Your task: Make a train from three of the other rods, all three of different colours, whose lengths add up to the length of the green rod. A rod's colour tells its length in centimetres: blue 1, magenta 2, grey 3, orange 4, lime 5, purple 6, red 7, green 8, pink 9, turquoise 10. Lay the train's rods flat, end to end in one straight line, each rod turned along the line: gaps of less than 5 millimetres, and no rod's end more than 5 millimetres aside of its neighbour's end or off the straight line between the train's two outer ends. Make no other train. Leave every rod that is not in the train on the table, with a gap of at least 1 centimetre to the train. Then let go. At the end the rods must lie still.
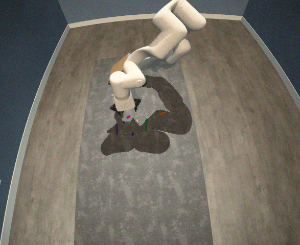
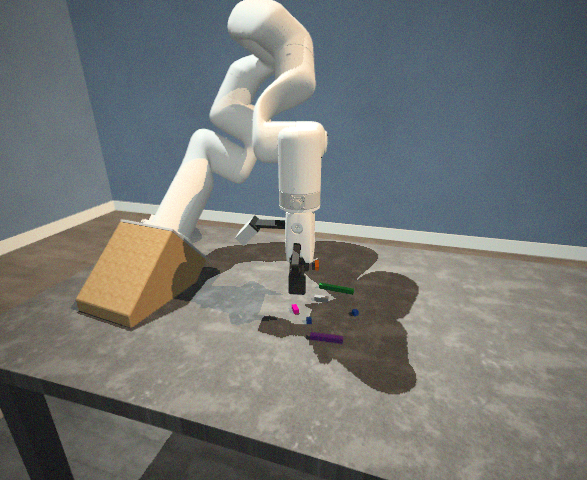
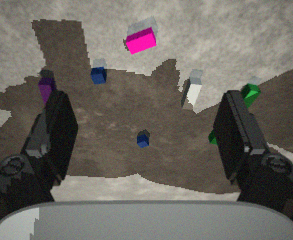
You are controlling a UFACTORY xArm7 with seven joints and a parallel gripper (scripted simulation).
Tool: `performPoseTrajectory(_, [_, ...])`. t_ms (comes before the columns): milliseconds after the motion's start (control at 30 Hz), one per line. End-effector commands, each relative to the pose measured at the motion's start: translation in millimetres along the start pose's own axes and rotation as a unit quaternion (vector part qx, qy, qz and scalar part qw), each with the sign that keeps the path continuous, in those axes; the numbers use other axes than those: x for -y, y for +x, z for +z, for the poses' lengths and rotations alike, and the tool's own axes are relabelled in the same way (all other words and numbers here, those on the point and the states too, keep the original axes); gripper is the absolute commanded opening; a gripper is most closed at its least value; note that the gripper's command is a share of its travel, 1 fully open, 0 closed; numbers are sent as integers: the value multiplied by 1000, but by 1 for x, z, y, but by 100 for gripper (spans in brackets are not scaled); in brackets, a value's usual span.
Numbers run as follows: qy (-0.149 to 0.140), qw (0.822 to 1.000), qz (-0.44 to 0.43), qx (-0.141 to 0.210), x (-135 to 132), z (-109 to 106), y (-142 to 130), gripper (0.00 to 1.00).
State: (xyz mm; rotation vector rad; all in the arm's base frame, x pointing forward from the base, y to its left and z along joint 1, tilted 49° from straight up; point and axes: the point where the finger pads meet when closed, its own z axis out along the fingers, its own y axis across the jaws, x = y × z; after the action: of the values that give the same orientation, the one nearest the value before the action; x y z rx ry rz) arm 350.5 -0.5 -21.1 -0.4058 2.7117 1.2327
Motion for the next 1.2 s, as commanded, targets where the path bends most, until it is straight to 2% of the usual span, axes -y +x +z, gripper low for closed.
performPoseTrajectory(0, [2,999,-46,7,-8,-2,-4,100])
performPoseTrajectory(33, [2,996,-92,7,-18,-2,-6,100])
performPoseTrajectory(200, [3,986,-168,6,-33,-2,-8,100])
performPoseTrajectory(433, [5,959,-284,1,-54,0,-8,100])
performPoseTrajectory(1167, [5,957,-289,0,-55,0,-8,100])
